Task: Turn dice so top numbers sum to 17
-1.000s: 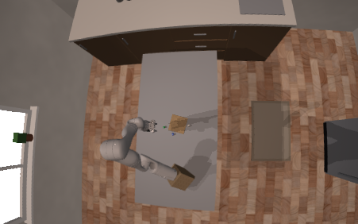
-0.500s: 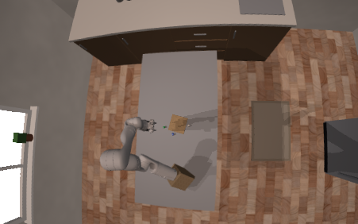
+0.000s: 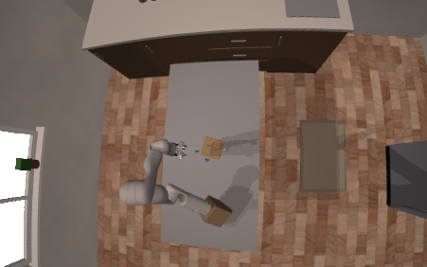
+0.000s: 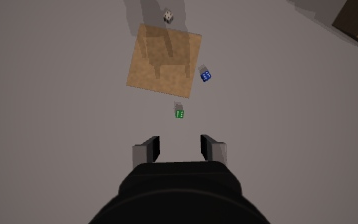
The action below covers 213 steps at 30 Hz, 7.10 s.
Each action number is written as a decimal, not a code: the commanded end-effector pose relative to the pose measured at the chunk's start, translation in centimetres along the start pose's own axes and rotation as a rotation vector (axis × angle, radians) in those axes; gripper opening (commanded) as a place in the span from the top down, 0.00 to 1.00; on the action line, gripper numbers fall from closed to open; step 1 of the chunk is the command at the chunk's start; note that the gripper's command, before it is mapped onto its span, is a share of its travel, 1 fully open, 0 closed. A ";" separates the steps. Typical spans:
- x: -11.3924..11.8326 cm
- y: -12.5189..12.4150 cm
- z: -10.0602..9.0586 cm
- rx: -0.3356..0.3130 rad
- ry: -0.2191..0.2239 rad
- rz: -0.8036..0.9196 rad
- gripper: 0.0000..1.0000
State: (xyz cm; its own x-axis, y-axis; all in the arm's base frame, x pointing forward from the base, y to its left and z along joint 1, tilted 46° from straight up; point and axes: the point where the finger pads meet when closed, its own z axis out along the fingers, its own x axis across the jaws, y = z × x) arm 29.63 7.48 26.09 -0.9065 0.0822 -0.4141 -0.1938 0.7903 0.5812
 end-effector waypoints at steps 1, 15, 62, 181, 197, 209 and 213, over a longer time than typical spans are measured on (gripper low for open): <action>0.0 0.0 0.0 0.000 -0.001 0.002 0.00; -0.1 -1.2 0.3 -0.002 -0.003 0.044 0.00; -0.1 -4.0 2.1 -0.002 -0.002 0.138 0.00; -0.1 -4.0 11.8 0.000 -0.001 0.137 0.36; -0.1 -4.0 11.8 0.000 -0.001 0.137 0.36; -0.1 -4.0 11.8 0.000 -0.001 0.137 0.36; -0.1 -4.0 11.9 0.000 -0.001 0.137 0.36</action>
State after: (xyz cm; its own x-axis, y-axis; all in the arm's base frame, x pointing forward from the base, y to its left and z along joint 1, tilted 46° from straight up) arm 34.89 11.53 15.50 -0.9241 0.1900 -0.3315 -0.0683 0.7714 0.6327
